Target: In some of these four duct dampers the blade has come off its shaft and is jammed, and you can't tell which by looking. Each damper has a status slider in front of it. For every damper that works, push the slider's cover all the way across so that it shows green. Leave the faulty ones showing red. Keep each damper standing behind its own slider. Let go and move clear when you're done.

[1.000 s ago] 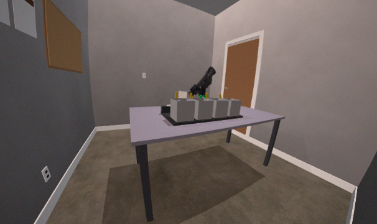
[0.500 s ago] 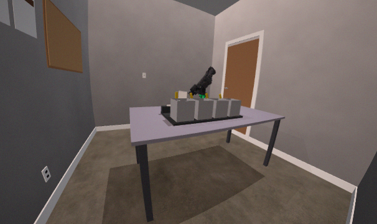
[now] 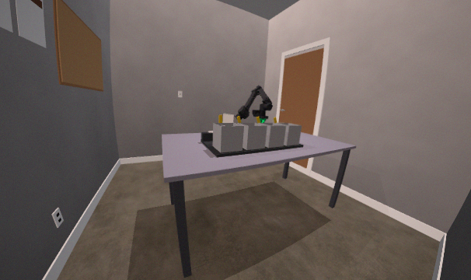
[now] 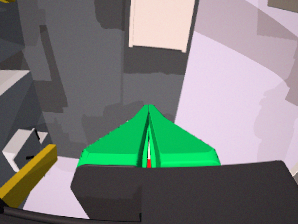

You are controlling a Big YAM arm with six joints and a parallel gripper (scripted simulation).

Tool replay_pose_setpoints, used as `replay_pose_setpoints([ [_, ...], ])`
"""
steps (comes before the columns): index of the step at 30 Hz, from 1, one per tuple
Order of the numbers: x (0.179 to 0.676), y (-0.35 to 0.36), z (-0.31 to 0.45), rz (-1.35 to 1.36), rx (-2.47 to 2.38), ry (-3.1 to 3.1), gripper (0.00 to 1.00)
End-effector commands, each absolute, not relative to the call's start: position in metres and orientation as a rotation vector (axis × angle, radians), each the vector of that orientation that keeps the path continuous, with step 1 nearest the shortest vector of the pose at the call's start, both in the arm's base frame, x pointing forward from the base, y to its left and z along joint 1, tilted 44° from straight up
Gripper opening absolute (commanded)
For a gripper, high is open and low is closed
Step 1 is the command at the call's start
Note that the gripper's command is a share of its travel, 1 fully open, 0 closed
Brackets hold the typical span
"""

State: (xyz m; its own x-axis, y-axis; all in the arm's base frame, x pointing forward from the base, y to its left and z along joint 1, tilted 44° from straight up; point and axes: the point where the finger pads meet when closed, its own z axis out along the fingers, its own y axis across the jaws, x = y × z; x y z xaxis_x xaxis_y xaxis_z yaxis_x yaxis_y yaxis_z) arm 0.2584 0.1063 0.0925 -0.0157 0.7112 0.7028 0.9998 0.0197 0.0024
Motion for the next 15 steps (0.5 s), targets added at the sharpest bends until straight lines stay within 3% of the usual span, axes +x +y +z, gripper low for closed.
replay_pose_setpoints([
  [1,0.274,0.132,0.123,-0.714,-1.804,-1.739,0.0],
  [15,0.261,0.133,0.115,-0.671,-1.82,-1.694,0.0],
])
